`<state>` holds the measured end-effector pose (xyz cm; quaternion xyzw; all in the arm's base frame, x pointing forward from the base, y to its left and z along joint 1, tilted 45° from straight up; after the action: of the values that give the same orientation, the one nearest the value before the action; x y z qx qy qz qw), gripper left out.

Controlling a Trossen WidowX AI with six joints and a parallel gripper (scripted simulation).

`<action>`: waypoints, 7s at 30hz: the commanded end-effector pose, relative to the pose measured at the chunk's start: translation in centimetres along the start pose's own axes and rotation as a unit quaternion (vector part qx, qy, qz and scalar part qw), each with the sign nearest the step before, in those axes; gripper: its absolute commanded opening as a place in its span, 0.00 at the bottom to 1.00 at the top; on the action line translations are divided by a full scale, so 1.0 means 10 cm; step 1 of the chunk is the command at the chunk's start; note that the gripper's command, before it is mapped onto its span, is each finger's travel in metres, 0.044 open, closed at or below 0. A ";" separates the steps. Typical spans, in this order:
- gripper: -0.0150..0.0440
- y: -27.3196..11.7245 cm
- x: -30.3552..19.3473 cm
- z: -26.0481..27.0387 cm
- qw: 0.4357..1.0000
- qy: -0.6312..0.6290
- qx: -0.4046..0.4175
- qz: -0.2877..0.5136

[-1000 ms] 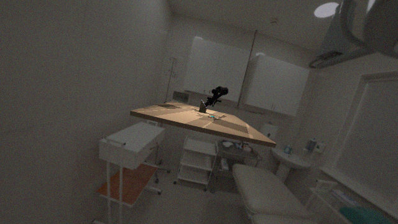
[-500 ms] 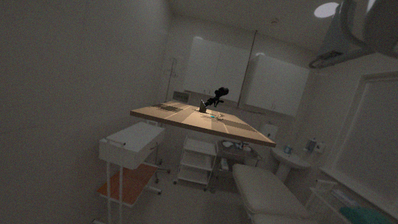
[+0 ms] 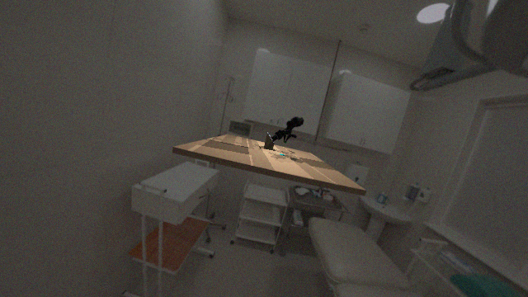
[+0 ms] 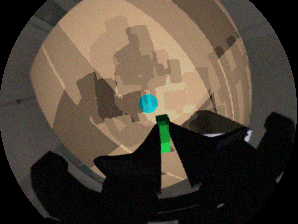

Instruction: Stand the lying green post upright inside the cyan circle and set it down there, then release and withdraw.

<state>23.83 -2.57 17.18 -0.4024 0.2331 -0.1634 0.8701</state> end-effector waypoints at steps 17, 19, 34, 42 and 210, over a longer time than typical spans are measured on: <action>0.29 0.13 -0.09 -0.03 0.998 -0.006 -0.064 -0.024; 0.29 0.14 -0.10 -0.03 0.997 -0.007 -0.069 -0.028; 0.29 0.22 -0.15 -0.05 0.992 -0.014 -0.110 -0.054; 0.29 0.26 -0.18 -0.06 0.989 -0.018 -0.129 -0.071; 0.29 0.50 -0.57 0.01 0.828 -0.019 -0.103 -0.551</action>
<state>19.75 3.42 15.04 -0.5601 -0.0265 -0.5728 0.5979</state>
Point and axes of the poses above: the point midway between the two fingers, 35 mm back from their tips, its own y axis out along the fingers, its own z axis across the jaws, x = y × z, the point moved 5 cm from there along -y, back along the fingers, and after that the axes turned 5 degrees about y, right-handed, at the moved point
